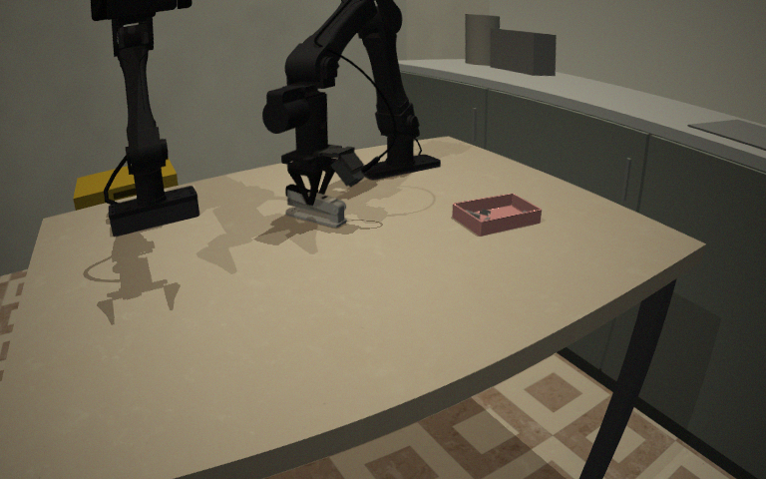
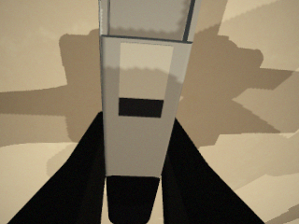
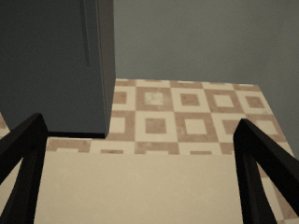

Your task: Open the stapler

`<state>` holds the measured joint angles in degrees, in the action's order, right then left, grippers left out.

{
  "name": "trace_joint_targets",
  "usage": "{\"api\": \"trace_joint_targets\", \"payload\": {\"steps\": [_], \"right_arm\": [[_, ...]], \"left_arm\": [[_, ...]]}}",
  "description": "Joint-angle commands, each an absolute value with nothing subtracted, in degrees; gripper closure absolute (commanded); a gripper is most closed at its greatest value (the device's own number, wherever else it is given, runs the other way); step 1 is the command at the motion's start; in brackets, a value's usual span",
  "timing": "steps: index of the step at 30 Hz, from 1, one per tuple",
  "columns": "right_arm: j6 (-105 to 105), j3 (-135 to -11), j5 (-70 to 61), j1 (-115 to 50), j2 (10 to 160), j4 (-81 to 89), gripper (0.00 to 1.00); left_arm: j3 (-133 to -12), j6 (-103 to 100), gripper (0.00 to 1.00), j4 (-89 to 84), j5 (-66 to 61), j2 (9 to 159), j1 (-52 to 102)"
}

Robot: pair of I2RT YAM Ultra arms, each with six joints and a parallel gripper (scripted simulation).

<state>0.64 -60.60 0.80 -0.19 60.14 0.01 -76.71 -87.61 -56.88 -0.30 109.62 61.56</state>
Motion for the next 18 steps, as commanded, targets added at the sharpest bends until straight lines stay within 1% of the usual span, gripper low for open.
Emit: {"api": "trace_joint_targets", "payload": {"steps": [1,10,12,13,14,15,18], "right_arm": [[0.0,-60.3,0.0,0.0,59.9,-0.2,0.0],[0.0,-60.3,0.0,0.0,59.9,-0.2,0.0],[0.0,-60.3,0.0,0.0,59.9,-0.2,0.0],[0.0,-60.3,0.0,0.0,59.9,-0.2,0.0],[0.0,-60.3,0.0,0.0,59.9,-0.2,0.0],[0.0,-60.3,0.0,0.0,59.9,-0.2,0.0],[0.0,-60.3,0.0,0.0,59.9,-0.2,0.0]], "left_arm": [[-76.0,-87.9,0.82,-56.9,0.7,109.9,62.1],[-76.7,-87.7,0.82,-56.9,0.2,109.4,61.8],[-76.7,-87.7,0.6,-56.9,0.2,109.4,61.8],[-76.7,-87.7,0.54,-56.9,0.2,109.4,61.8],[-76.0,-87.9,0.42,-56.9,0.2,108.7,62.1],[-75.9,-87.9,0.41,-56.9,0.7,108.3,62.1],[-75.9,-87.8,0.41,-56.9,0.7,107.9,62.1]]}}
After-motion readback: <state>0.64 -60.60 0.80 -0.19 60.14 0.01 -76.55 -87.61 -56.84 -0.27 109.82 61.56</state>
